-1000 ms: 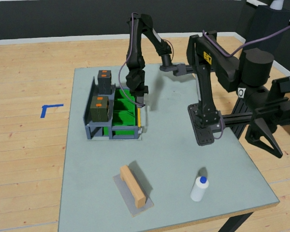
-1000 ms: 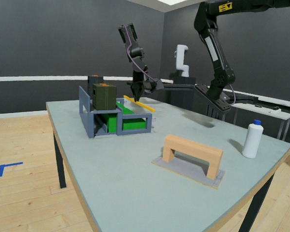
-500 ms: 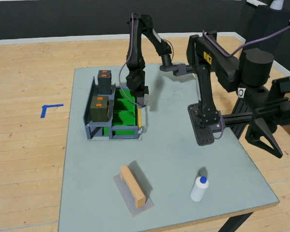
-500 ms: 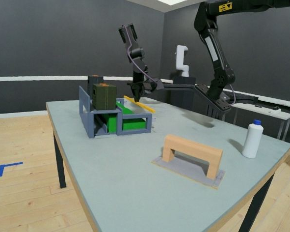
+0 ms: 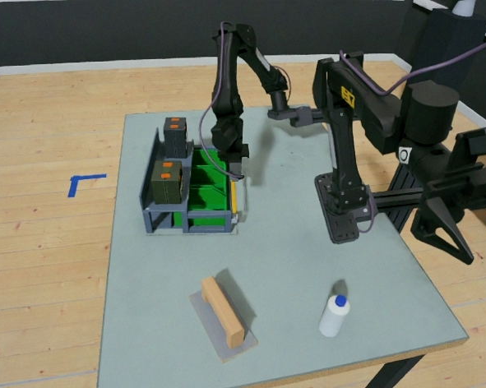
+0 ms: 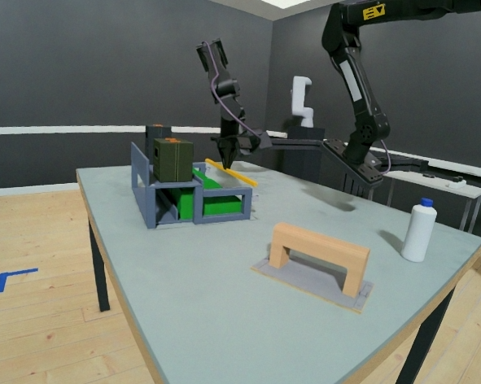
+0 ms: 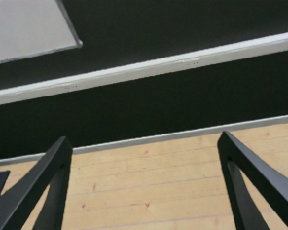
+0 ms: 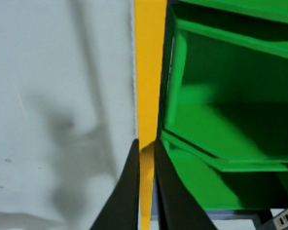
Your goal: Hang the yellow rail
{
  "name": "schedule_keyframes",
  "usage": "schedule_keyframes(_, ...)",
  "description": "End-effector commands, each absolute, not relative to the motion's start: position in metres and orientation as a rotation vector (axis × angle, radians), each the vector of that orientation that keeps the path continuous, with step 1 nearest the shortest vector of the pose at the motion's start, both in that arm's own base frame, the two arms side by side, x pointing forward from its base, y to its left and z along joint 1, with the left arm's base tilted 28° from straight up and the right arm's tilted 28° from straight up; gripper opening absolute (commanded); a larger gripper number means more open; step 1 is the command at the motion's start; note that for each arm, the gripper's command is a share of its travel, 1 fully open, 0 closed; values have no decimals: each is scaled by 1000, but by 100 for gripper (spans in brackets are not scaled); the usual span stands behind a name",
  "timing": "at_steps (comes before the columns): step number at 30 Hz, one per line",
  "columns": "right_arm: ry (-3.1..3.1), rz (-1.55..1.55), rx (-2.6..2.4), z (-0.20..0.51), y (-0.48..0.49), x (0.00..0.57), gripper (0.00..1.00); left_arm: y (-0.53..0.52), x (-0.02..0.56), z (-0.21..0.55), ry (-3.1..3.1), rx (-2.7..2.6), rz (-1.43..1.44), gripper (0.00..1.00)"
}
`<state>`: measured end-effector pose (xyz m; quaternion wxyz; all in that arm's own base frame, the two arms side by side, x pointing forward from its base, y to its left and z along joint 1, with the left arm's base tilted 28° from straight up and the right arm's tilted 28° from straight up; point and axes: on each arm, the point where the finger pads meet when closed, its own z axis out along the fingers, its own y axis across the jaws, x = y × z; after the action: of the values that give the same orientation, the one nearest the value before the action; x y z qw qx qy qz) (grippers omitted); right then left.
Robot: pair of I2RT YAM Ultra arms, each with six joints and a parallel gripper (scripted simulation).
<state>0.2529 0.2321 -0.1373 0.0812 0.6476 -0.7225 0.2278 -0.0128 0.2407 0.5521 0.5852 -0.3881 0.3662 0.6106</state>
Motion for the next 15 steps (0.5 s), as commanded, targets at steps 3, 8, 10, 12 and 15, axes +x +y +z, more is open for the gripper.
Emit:
schedule_keyframes(3, -2228, 657, 1977, -122, 256, 265, 0, 232, -14, 550, 854, -904, 1438, 100)
schedule_keyframes(8, -2229, 658, 1976, -122, 256, 265, 0, 232, -14, 550, 854, -904, 1438, 100)
schedule_keyframes(10, -2229, 658, 1976, -122, 256, 265, 0, 232, -14, 550, 854, -904, 1438, 100)
schedule_keyframes(12, -2230, 658, 1975, -122, 256, 266, 0, 232, -14, 550, 854, -904, 1438, 100)
schedule_keyframes(15, -2232, 659, 1973, -122, 255, 266, 0, 232, -14, 550, 854, -904, 1438, 100)
